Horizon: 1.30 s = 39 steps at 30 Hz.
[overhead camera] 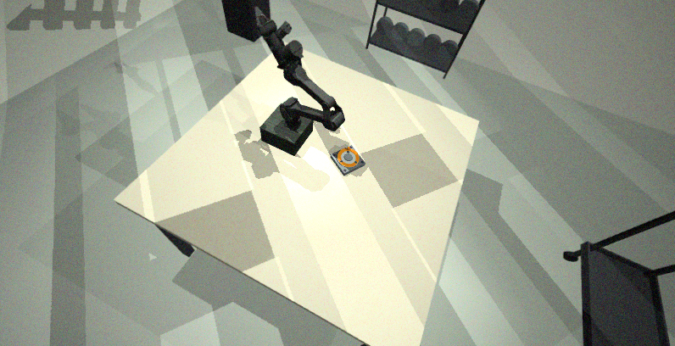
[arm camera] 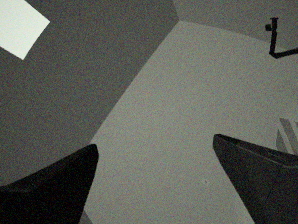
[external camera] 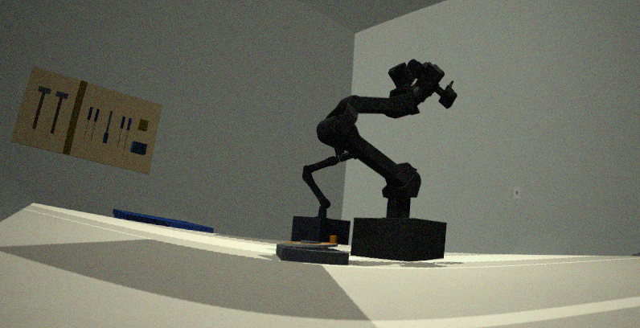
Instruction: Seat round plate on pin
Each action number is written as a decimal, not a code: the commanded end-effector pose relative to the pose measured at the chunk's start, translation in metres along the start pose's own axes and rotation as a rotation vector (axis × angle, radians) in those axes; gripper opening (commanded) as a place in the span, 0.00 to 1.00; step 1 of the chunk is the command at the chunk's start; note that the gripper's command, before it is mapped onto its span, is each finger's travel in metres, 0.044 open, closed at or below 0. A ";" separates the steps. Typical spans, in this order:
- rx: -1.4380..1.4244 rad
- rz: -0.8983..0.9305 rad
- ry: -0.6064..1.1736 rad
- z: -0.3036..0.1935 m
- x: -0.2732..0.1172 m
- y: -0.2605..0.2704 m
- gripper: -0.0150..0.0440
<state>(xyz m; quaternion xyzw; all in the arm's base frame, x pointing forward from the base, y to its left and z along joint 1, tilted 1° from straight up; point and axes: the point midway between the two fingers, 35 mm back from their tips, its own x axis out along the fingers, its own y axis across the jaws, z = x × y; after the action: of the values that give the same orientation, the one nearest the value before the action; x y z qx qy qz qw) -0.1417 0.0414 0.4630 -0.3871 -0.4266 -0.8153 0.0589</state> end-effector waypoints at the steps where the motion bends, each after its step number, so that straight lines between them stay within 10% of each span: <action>1: -0.009 -0.008 -0.001 0.000 0.001 -0.002 0.89; 15: -0.501 -0.659 -0.118 0.065 0.014 -0.150 0.26; 27: -0.663 -1.192 -0.231 0.164 -0.059 -0.236 0.25; 39: -0.578 -1.823 -0.402 0.264 -0.225 -0.259 0.25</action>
<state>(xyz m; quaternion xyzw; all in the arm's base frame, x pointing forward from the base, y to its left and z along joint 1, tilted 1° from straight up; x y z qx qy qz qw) 0.0154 0.3463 0.2505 -0.0659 -0.3315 -0.5944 -0.7297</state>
